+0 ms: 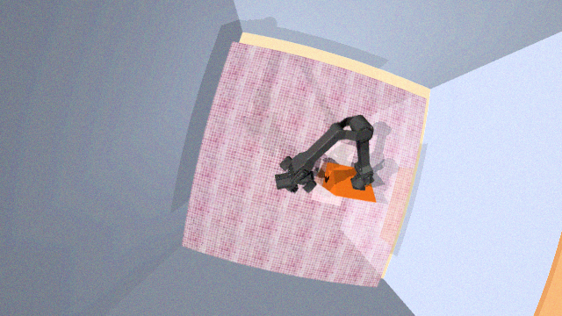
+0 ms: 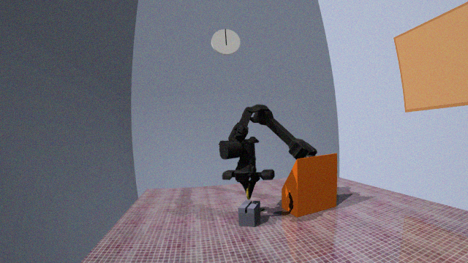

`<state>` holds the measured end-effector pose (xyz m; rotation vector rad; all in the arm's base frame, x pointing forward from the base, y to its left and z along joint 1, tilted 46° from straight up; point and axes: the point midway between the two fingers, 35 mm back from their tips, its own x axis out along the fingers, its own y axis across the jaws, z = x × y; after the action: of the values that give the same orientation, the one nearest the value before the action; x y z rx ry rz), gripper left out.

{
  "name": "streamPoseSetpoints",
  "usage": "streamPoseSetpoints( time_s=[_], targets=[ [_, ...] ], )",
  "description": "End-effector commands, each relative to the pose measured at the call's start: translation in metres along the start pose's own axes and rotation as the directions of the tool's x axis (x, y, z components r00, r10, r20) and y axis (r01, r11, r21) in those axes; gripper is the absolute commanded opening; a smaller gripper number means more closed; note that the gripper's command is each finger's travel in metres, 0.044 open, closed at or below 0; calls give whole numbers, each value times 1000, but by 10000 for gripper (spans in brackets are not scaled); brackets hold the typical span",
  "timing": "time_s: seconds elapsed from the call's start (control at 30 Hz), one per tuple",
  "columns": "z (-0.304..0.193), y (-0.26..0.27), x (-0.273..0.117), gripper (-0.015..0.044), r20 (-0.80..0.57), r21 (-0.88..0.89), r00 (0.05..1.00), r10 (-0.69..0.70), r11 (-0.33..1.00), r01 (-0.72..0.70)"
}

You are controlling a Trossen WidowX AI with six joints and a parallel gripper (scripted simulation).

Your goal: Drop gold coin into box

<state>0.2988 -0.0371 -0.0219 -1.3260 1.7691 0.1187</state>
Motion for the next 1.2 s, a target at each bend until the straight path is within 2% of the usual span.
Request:
streamPoseSetpoints(
  time_s=[0.0, 1.17],
  targets=[
    [2, 0, -1, 0, 2, 3, 1000, 0, 1000, 0],
    [8, 3, -3, 0, 1, 5, 1000, 0, 1000, 0]
  ],
)
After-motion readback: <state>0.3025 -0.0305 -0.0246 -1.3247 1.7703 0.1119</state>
